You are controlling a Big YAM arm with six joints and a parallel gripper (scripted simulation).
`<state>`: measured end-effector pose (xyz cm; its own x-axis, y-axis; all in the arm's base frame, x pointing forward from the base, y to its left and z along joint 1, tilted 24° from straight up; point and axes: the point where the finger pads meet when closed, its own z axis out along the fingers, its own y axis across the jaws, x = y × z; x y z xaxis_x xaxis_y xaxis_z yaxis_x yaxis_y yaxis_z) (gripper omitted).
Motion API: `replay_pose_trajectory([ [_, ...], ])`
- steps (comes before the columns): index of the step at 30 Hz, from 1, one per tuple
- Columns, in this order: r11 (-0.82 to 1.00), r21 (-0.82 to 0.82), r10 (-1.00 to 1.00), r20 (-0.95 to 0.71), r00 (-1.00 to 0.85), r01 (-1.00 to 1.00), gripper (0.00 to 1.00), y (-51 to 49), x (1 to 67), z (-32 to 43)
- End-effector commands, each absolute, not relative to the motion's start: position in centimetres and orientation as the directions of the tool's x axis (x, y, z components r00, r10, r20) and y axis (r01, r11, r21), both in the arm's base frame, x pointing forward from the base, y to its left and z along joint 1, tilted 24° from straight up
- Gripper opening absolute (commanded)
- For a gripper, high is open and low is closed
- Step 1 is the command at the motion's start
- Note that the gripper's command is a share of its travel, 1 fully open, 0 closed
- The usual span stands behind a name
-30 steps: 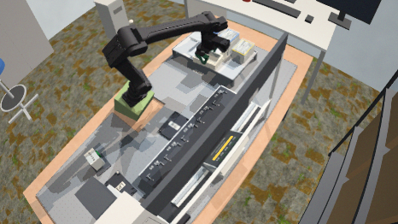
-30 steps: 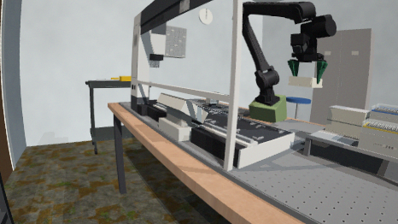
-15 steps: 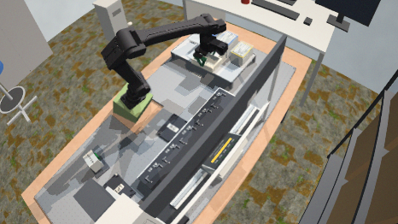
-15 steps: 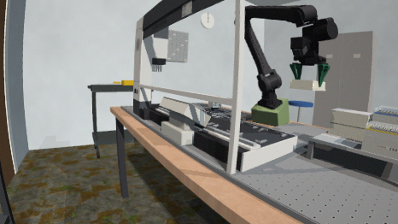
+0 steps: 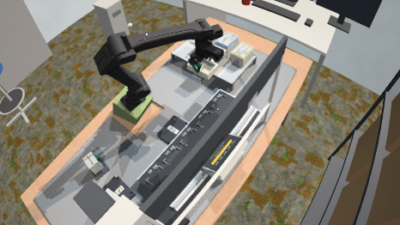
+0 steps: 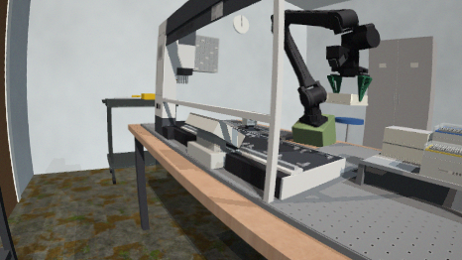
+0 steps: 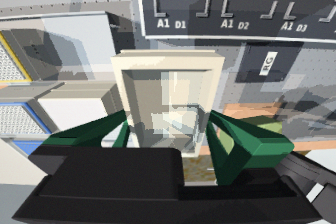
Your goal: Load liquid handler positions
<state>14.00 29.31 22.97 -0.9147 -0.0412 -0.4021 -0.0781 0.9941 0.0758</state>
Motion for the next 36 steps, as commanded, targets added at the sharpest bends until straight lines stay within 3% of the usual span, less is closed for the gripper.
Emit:
replay_pose_trajectory([
  [1,0.992,0.092,-0.046,-0.409,-0.911,-0.091,0.0,29.0,14.2,24.1],
  [2,0.983,0.151,-0.027,-0.427,-0.904,-0.1,0.0,30.3,14.4,26.6],
  [6,0.992,0.089,-0.047,-0.408,-0.912,-0.091,0.0,27.8,14.3,24.0],
  [36,0.991,0.097,-0.044,-0.414,-0.909,-0.092,0.0,27.1,18.3,25.5],
])
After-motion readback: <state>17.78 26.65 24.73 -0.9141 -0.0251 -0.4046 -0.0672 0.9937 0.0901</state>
